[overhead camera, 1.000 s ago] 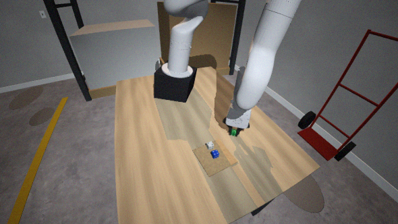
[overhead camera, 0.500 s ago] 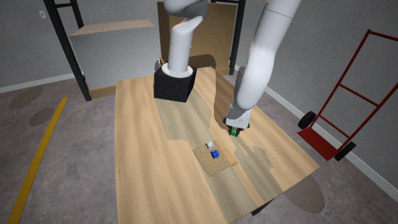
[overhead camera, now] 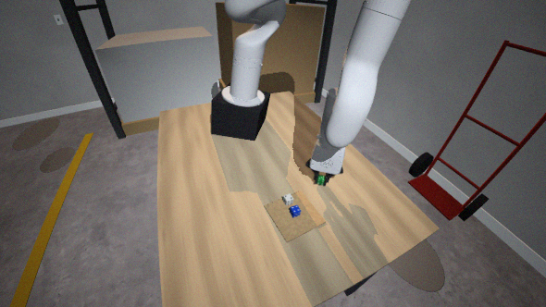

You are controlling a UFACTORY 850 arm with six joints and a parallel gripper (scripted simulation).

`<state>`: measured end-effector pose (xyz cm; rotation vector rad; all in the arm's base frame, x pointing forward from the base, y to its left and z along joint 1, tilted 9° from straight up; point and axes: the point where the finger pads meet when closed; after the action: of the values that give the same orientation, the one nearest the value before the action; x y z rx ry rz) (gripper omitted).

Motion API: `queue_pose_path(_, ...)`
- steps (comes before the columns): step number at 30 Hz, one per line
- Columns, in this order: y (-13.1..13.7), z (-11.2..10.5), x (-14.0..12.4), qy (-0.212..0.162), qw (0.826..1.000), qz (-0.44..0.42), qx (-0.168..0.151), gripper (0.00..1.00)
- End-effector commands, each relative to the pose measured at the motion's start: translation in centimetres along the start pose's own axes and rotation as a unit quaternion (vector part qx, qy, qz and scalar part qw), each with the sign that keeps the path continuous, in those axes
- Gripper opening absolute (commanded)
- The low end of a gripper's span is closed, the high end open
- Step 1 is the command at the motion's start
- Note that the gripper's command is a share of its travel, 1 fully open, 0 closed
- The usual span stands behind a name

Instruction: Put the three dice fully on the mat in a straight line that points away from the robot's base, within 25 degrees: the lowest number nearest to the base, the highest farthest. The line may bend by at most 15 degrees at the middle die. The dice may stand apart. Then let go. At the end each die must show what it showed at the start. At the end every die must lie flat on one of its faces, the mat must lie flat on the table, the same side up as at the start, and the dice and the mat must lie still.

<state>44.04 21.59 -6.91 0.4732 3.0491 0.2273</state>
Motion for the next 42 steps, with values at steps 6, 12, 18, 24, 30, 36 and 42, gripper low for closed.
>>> queue_pose_path(6, 0.1, -2.3, -0.1, 0.0, 1.0, 0.0, -0.001, 0.21)
queue_pose_path(12, 0.1, -4.7, -0.1, 0.0, 1.0, 0.0, -0.001, 0.21)
queue_pose_path(18, 0.1, -6.7, -0.1, 0.0, 1.0, 0.0, -0.001, 0.21)
queue_pose_path(24, 0.1, -7.7, -0.1, 0.0, 1.0, 0.0, -0.001, 0.21)
queue_pose_path(30, 0.1, -8.7, -0.1, 0.0, 1.0, 0.0, -0.001, 0.21)
queue_pose_path(36, 0.1, -9.1, -0.1, 0.0, 1.0, 0.0, -0.001, 0.21)
queue_pose_path(42, 0.1, -9.2, -0.1, 0.0, 1.0, 0.0, -0.001, 0.21)
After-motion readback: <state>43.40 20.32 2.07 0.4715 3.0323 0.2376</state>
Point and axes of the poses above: the point where the finger pads meet when closed, its own z axis out along the fingers, its own y axis across the jaws, x = y × z, and after that the axes turned 13 degrees about -z, right-handed
